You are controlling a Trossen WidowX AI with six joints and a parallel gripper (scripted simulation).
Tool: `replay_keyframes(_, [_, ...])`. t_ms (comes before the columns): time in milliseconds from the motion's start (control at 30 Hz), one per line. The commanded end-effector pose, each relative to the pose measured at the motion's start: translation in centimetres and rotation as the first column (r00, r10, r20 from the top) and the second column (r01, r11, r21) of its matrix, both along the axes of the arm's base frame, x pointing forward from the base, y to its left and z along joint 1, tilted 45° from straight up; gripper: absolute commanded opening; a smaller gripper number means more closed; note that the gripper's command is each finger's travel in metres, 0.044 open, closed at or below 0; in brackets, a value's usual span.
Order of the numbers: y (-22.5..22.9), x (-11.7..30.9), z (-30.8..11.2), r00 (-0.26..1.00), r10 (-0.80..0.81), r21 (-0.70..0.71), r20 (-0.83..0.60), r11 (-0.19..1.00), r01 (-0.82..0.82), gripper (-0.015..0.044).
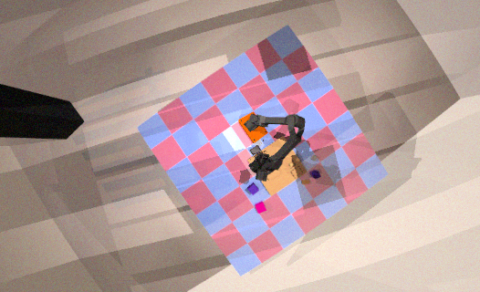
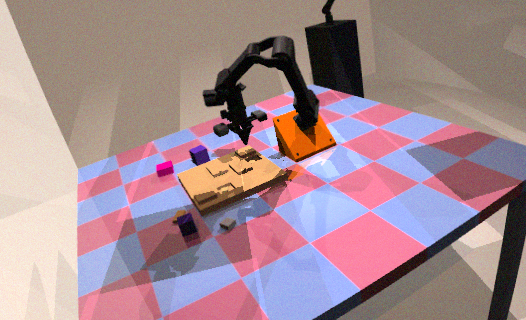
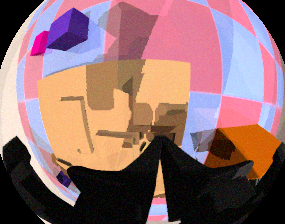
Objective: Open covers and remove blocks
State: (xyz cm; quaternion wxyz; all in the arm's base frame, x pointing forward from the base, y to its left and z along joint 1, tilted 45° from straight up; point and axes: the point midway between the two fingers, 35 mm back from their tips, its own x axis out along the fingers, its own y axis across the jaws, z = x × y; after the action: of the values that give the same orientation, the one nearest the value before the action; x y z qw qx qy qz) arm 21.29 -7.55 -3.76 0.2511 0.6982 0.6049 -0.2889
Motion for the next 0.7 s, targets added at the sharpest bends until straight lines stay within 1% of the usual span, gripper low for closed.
replay_keyframes(0, [-0.7, -0.1, 0.5, 1.000, 0.003, -0.009, 0.006, 1.000, -0.002, 0.0000])
replay_keyframes(67, [-0.2, 0.0, 0.2, 1.000, 0.010, -0.002, 0.010, 1.000, -0.010, 0.0000])
replay_keyframes(100, [-0.3, 0.3, 0.3, 0.998, 0.040, -0.007, 0.040, 0.999, -0.040, 0.0000])
replay_keyframes(200, [-0.5, 1.8, 0.8, 0.955, 0.215, -0.057, 0.206, 0.976, -0.208, 0.0000])
replay_keyframes(300, [-0.6, 3.4, 1.3, 0.844, 0.393, -0.138, 0.364, 0.919, -0.368, 0.0000])
replay_keyframes(400, [-0.6, 5.0, 1.9, 0.676, 0.548, -0.244, 0.492, 0.832, -0.498, 0.0000])
replay_keyframes(500, [-0.4, 6.6, 2.6, 0.461, 0.671, -0.366, 0.581, 0.721, -0.588, 0.0000])
replay_keyframes(567, [-0.3, 7.7, 3.1, 0.300, 0.729, -0.454, 0.615, 0.638, -0.622, 0.0000])
replay_keyframes(667, [0.0, 9.2, 3.8, 0.058, 0.777, -0.578, 0.627, 0.514, -0.634, 0.0000])
